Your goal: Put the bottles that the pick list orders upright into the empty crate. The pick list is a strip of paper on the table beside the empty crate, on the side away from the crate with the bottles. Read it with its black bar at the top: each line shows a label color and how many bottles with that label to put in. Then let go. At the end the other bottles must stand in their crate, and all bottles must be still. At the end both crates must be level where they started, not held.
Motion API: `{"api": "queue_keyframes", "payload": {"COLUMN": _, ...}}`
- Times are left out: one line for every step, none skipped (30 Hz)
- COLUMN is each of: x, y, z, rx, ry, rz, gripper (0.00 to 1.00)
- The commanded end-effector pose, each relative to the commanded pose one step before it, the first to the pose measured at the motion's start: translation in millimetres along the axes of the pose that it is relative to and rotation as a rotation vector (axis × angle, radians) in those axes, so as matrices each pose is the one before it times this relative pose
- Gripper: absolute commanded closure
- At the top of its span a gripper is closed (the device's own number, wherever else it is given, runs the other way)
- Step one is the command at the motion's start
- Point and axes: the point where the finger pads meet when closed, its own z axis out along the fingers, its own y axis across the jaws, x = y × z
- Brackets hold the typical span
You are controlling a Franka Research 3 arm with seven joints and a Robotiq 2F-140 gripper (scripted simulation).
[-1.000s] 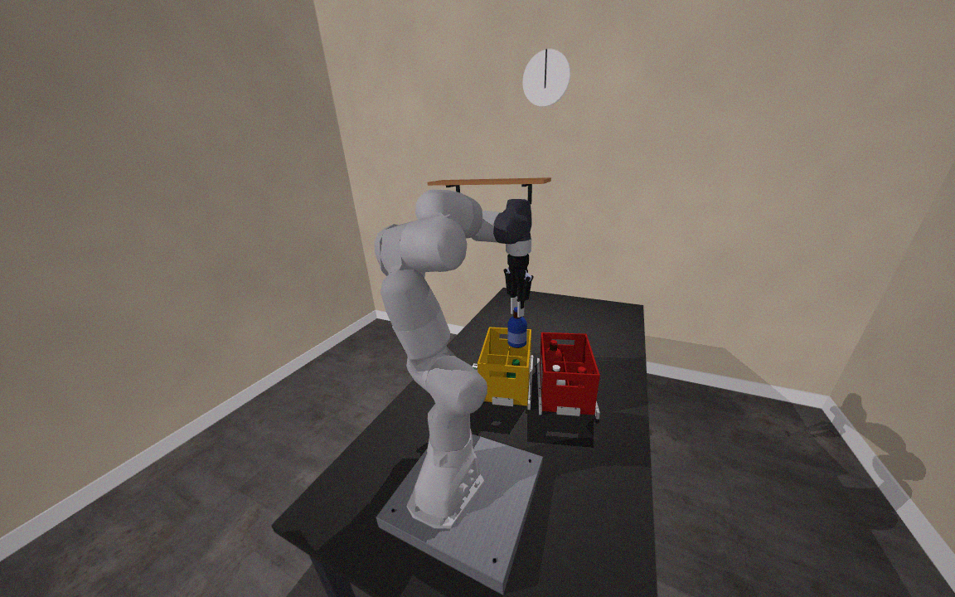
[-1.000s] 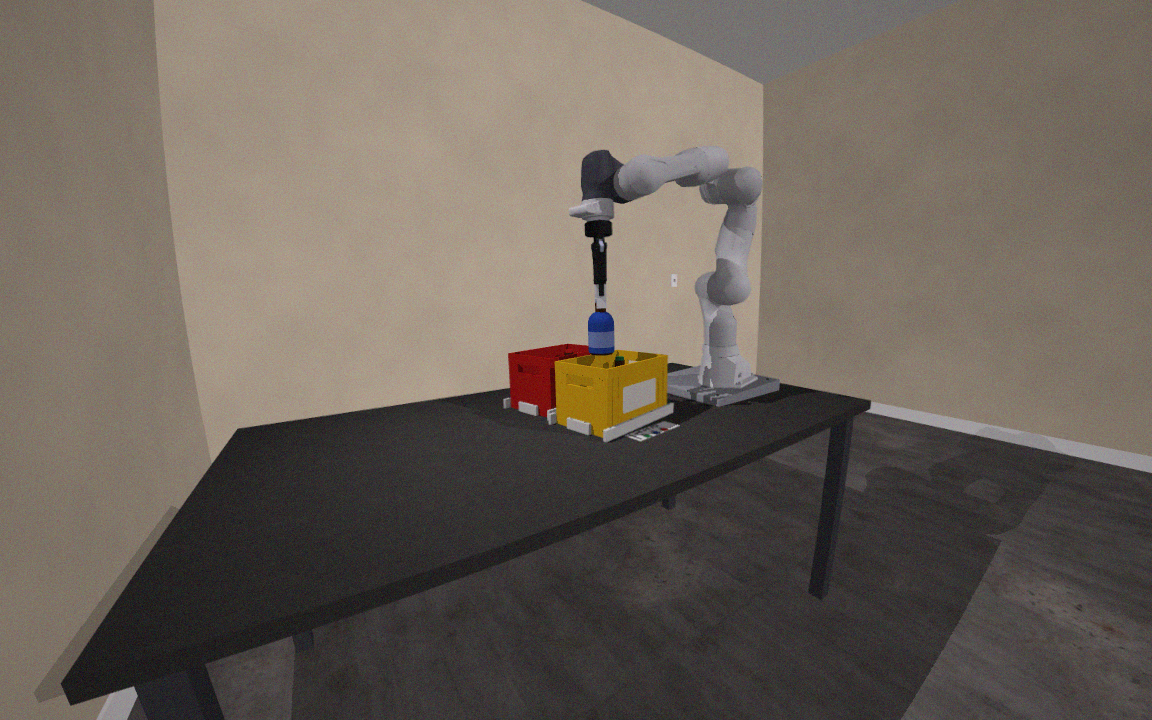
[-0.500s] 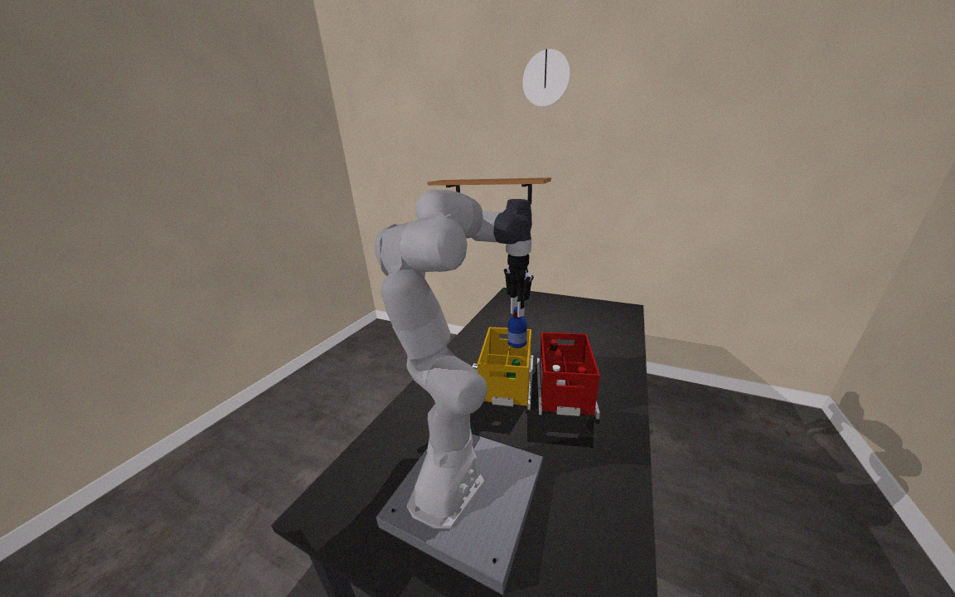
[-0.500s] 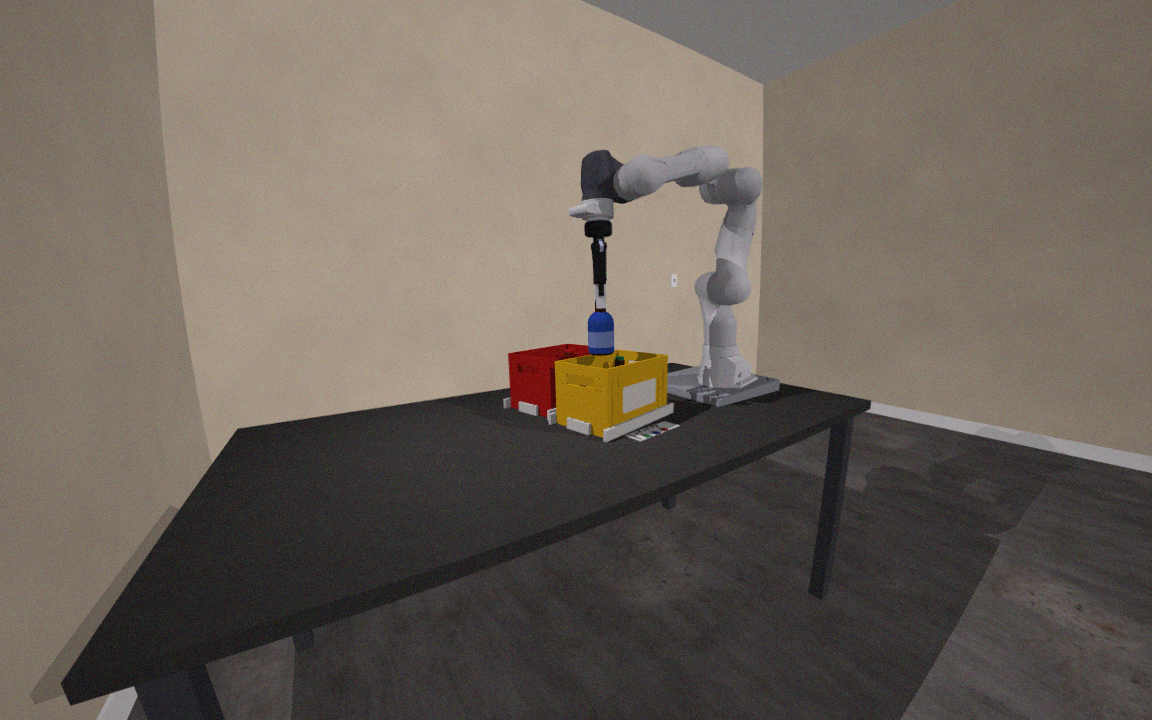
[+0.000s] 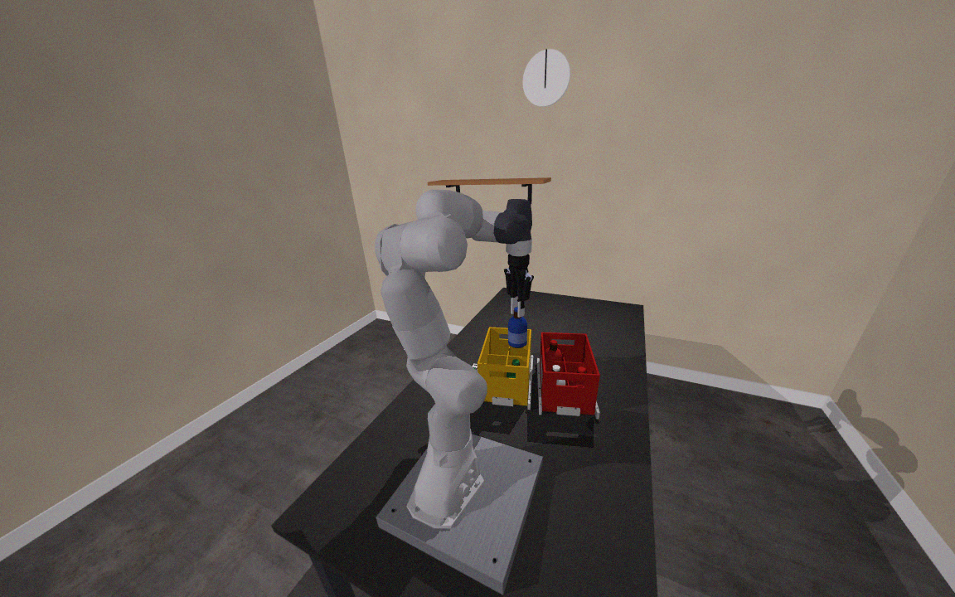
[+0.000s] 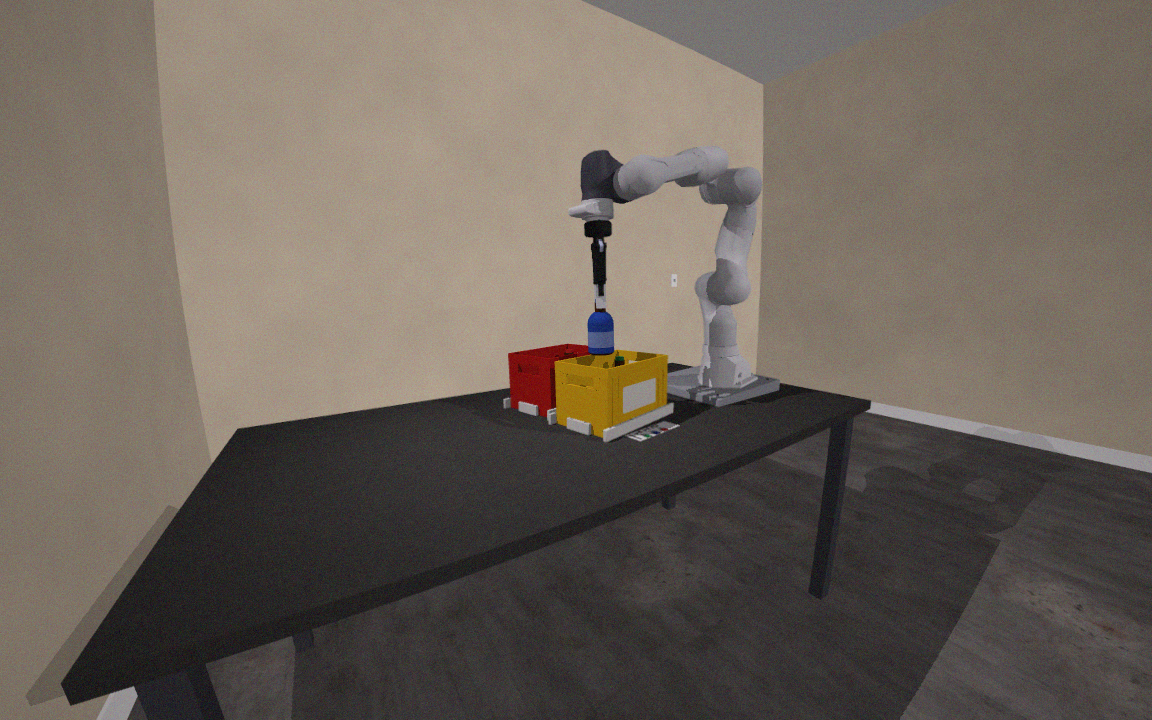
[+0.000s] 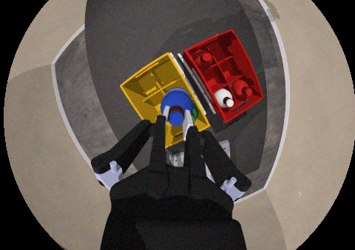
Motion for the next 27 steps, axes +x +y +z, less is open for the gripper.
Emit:
{"api": "queue_keyframes", "payload": {"x": 5.04, "y": 1.02, "z": -5.08, "rx": 0.00294, "ry": 0.01584, "rz": 0.00446, "gripper": 1.00}}
{"api": "queue_keyframes", "payload": {"x": 0.02, "y": 0.03, "z": 0.00, "rx": 0.00000, "ry": 0.00000, "rz": 0.00000, "gripper": 1.00}}
{"api": "queue_keyframes", "payload": {"x": 0.02, "y": 0.02, "z": 0.00, "rx": 0.00000, "ry": 0.00000, "rz": 0.00000, "gripper": 1.00}}
{"api": "queue_keyframes", "payload": {"x": 0.02, "y": 0.02, "z": 0.00, "rx": 0.00000, "ry": 0.00000, "rz": 0.00000, "gripper": 1.00}}
{"api": "queue_keyframes", "payload": {"x": 0.02, "y": 0.02, "z": 0.00, "rx": 0.00000, "ry": 0.00000, "rz": 0.00000, "gripper": 1.00}}
{"api": "queue_keyframes", "payload": {"x": 0.02, "y": 0.02, "z": 0.00, "rx": 0.00000, "ry": 0.00000, "rz": 0.00000, "gripper": 1.00}}
{"api": "queue_keyframes", "payload": {"x": 0.02, "y": 0.02, "z": 0.00, "rx": 0.00000, "ry": 0.00000, "rz": 0.00000, "gripper": 1.00}}
{"api": "queue_keyframes", "payload": {"x": 0.00, "y": 0.00, "z": 0.00, "rx": 0.00000, "ry": 0.00000, "rz": 0.00000, "gripper": 1.00}}
{"api": "queue_keyframes", "payload": {"x": 0.00, "y": 0.00, "z": 0.00, "rx": 0.00000, "ry": 0.00000, "rz": 0.00000, "gripper": 1.00}}
{"api": "queue_keyframes", "payload": {"x": 0.01, "y": 0.02, "z": 1.00, "rx": 0.00000, "ry": 0.00000, "rz": 0.00000, "gripper": 1.00}}
{"api": "queue_keyframes", "payload": {"x": 0.01, "y": 0.02, "z": 1.00, "rx": 0.00000, "ry": 0.00000, "rz": 0.00000, "gripper": 1.00}}
{"api": "queue_keyframes", "payload": {"x": 0.01, "y": 0.02, "z": 1.00, "rx": 0.00000, "ry": 0.00000, "rz": 0.00000, "gripper": 1.00}}
{"api": "queue_keyframes", "payload": {"x": -0.01, "y": 0.02, "z": 1.00, "rx": 0.00000, "ry": 0.00000, "rz": 0.00000, "gripper": 1.00}}
{"api": "queue_keyframes", "payload": {"x": -0.01, "y": 0.01, "z": 1.00, "rx": 0.00000, "ry": 0.00000, "rz": 0.00000, "gripper": 1.00}}
{"api": "queue_keyframes", "payload": {"x": 0.00, "y": 0.00, "z": 1.00, "rx": 0.00000, "ry": 0.00000, "rz": 0.00000, "gripper": 1.00}}
{"api": "queue_keyframes", "payload": {"x": 0.01, "y": -0.01, "z": 1.00, "rx": 0.00000, "ry": 0.00000, "rz": 0.00000, "gripper": 1.00}}
{"api": "queue_keyframes", "payload": {"x": 0.03, "y": -0.02, "z": 1.00, "rx": 0.00000, "ry": 0.00000, "rz": 0.00000, "gripper": 1.00}}
{"api": "queue_keyframes", "payload": {"x": 0.03, "y": -0.03, "z": 1.00, "rx": 0.00000, "ry": 0.00000, "rz": 0.00000, "gripper": 1.00}}
{"api": "queue_keyframes", "payload": {"x": 0.04, "y": -0.04, "z": 1.00, "rx": 0.00000, "ry": 0.00000, "rz": 0.00000, "gripper": 1.00}}
{"api": "queue_keyframes", "payload": {"x": 0.05, "y": -0.05, "z": 1.00, "rx": 0.00000, "ry": 0.00000, "rz": 0.00000, "gripper": 1.00}}
{"api": "queue_keyframes", "payload": {"x": 0.06, "y": -0.06, "z": 1.00, "rx": 0.00000, "ry": 0.00000, "rz": 0.00000, "gripper": 1.00}}
{"api": "queue_keyframes", "payload": {"x": 0.06, "y": -0.07, "z": 1.00, "rx": 0.00000, "ry": 0.00000, "rz": 0.00000, "gripper": 1.00}}
{"api": "queue_keyframes", "payload": {"x": 0.06, "y": -0.07, "z": 1.00, "rx": 0.00000, "ry": 0.00000, "rz": 0.00000, "gripper": 1.00}}
{"api": "queue_keyframes", "payload": {"x": 0.06, "y": -0.08, "z": 1.00, "rx": 0.00000, "ry": 0.00000, "rz": 0.00000, "gripper": 1.00}}
{"api": "queue_keyframes", "payload": {"x": 0.00, "y": 0.00, "z": 0.00, "rx": 0.00000, "ry": 0.00000, "rz": 0.00000, "gripper": 1.00}}
{"api": "queue_keyframes", "payload": {"x": 0.00, "y": 0.00, "z": 0.00, "rx": 0.00000, "ry": 0.00000, "rz": 0.00000, "gripper": 1.00}}
{"api": "queue_keyframes", "payload": {"x": 0.05, "y": -0.09, "z": 1.00, "rx": 0.00000, "ry": 0.00000, "rz": 0.00000, "gripper": 1.00}}
